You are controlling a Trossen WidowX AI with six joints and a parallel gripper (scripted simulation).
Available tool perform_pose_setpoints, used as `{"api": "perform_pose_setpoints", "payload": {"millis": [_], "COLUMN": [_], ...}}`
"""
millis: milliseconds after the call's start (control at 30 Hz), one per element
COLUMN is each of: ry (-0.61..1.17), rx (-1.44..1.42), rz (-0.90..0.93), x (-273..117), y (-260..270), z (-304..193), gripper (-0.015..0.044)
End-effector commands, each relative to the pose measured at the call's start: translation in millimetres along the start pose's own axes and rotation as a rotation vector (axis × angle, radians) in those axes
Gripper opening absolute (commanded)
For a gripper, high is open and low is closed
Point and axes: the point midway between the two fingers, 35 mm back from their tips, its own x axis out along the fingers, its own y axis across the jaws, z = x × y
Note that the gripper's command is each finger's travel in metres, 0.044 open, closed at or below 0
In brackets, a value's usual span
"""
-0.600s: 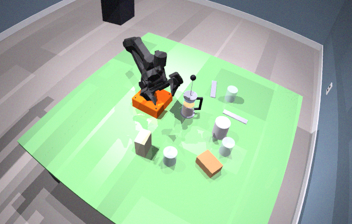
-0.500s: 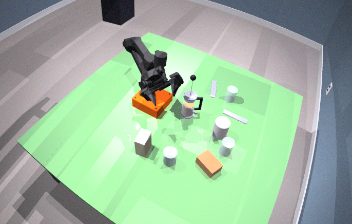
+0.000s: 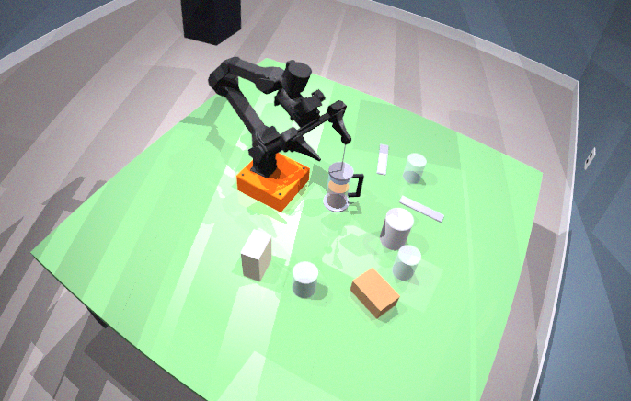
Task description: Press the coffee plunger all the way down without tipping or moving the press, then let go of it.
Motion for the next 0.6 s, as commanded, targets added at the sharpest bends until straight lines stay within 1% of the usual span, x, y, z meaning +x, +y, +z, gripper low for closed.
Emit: {"api": "perform_pose_setpoints", "payload": {"millis": [0,100,167,300,467,567], "ry": [0.210,0.258,0.271,0.271,0.270,0.270], "rx": [-0.284,-0.357,-0.377,-0.377,-0.374,-0.372], "rz": [0.348,0.454,0.485,0.485,0.479,0.475], "x": [-53.0,-74.3,-80.8,-76.9,-64.5,-62.2], "y": [58.9,71.5,74.7,72.3,65.1,63.5], "z": [-1.3,-3.1,-3.6,-17.9,-55.2,-60.0], "gripper": [0.0440,0.0440,0.0440,0.0440,0.0440,0.0440]}}
